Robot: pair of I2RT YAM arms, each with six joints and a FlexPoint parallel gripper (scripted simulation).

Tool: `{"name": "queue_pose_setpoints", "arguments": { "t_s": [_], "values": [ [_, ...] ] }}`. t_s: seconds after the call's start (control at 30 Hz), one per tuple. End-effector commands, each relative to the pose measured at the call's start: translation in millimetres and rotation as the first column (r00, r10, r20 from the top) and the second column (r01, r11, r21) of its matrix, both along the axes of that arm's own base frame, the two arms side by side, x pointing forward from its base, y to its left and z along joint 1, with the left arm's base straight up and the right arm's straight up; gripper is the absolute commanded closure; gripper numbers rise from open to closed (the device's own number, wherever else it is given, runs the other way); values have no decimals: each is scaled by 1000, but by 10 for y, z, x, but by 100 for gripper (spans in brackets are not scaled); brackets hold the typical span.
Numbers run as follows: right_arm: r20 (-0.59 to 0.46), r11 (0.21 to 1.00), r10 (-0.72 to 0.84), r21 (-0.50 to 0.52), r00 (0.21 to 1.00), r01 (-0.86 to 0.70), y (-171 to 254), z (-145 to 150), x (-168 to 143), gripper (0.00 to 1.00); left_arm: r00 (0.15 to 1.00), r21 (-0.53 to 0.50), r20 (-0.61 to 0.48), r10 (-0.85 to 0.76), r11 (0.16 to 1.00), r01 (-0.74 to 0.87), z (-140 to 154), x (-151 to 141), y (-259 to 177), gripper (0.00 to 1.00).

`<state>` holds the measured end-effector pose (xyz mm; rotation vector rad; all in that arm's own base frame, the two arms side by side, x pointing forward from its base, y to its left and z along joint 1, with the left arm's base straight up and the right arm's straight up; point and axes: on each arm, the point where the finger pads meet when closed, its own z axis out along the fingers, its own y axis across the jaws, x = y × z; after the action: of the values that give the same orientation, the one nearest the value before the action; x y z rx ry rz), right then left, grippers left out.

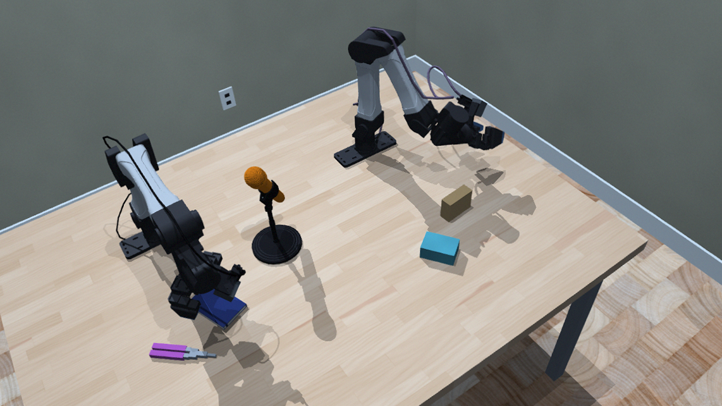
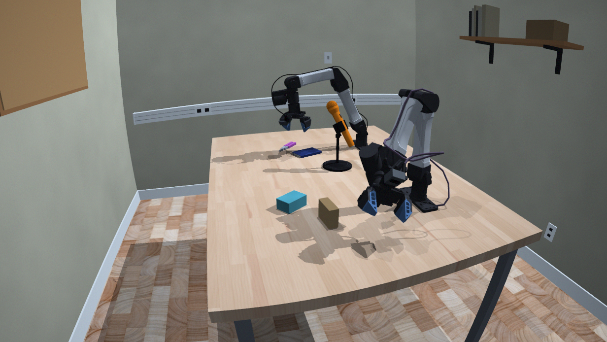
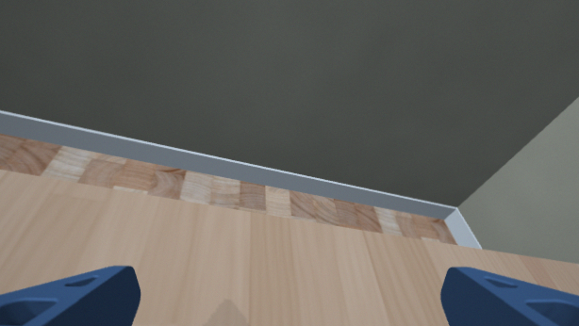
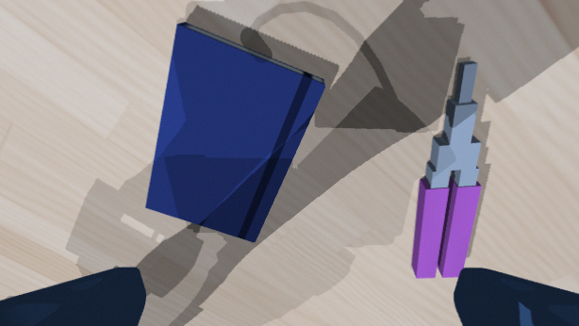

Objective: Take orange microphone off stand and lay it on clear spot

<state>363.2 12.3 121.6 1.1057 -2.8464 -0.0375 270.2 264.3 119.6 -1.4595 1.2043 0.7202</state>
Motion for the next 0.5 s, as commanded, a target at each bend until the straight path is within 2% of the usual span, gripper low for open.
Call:
{"name": "queue_pose_setpoints", "arguments": {
  "t_s": [0.0, 0.23, 0.33, 0.47],
  "values": [
    [192, 997, -81, 20, 978, 79, -33, 226, 234, 0, 991, 15, 26, -129, 992, 129, 335, 329, -87, 0],
    [392, 986, -168, 64, 905, 155, 9, 451, 435, 0, 948, 15, -12, -319, 948, 319, 620, 684, -323, 0],
    [416, 982, -187, 75, 890, 171, -17, 491, 458, 0, 941, 12, -21, -339, 941, 339, 630, 725, -341, 0],
    [509, 969, -245, 120, 825, 214, -69, 662, 533, 0, 901, 37, -18, -433, 900, 434, 884, 887, -509, 0]
  ]
}}
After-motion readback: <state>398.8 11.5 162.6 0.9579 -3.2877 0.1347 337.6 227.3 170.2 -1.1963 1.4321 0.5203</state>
